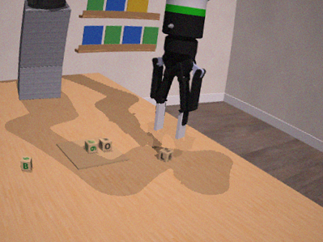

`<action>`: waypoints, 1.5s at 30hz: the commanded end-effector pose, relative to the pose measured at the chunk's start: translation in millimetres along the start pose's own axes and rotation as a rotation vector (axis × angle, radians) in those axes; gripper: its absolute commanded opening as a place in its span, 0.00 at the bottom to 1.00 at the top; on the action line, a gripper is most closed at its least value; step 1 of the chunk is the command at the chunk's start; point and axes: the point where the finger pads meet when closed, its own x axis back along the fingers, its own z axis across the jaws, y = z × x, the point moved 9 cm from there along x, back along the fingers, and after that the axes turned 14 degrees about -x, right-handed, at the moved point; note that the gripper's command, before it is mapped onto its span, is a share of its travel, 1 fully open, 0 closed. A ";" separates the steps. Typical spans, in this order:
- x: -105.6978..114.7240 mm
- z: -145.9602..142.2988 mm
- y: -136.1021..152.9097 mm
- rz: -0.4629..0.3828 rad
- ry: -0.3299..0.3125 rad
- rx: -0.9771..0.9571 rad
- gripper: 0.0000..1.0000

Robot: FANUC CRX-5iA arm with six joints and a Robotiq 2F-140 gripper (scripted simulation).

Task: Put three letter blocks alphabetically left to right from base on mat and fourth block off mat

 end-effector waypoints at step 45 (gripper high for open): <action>-34.6 -0.2 0.2 0.000 0.000 0.000 0.37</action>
